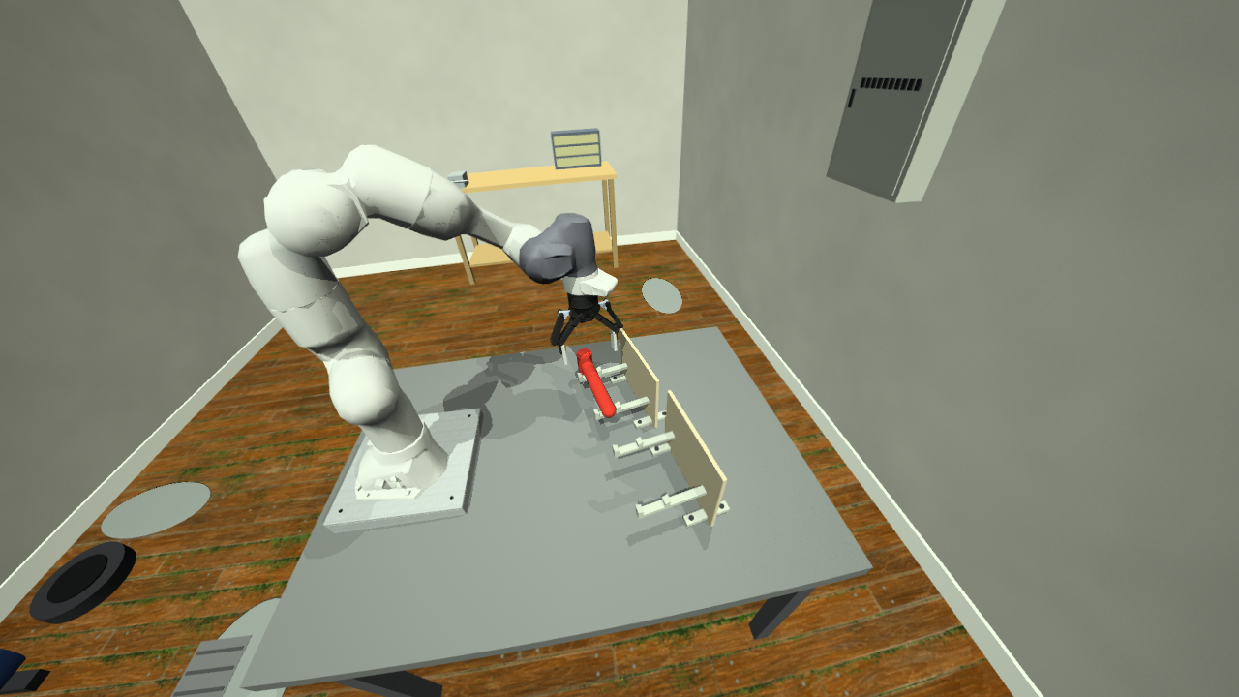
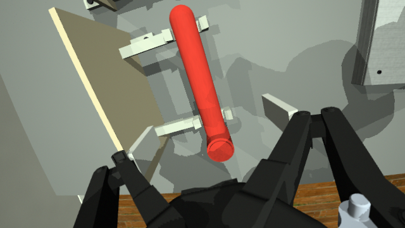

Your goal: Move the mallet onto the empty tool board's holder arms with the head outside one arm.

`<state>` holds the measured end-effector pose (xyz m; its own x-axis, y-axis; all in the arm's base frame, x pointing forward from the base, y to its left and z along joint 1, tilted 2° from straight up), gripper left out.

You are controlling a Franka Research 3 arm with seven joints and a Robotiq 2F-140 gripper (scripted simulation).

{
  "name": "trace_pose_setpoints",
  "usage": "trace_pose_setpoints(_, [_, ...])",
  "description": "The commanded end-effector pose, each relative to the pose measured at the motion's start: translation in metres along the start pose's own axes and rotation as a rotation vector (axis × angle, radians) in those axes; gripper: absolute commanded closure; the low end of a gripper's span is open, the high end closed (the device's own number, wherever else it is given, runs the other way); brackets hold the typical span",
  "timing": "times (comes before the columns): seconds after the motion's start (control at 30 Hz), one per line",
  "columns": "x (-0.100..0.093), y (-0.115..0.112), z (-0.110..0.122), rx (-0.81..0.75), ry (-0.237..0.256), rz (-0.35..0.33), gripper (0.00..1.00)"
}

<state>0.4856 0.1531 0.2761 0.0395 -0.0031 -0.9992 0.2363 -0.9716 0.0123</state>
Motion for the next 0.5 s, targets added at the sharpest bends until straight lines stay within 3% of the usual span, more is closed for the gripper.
trace_pose_setpoints(0.0, [0.0021,-0.0004,0.0003,-0.005,-0.001,-0.003,0.0])
trace_pose_setpoints(0.47, [0.0105,-0.0003,-0.0001,-0.005,-0.001,-0.002,0.0])
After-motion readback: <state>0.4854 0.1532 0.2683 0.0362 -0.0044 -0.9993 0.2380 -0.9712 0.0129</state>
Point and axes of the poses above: the point where the finger pads meet when closed, its own x axis out along the fingers, its own z axis across the jaws, y = z × x, the point moved 10 cm from there along -x, back along the fingers, and after that the axes turned 6 degrees about -x, right-handed, at the moved point
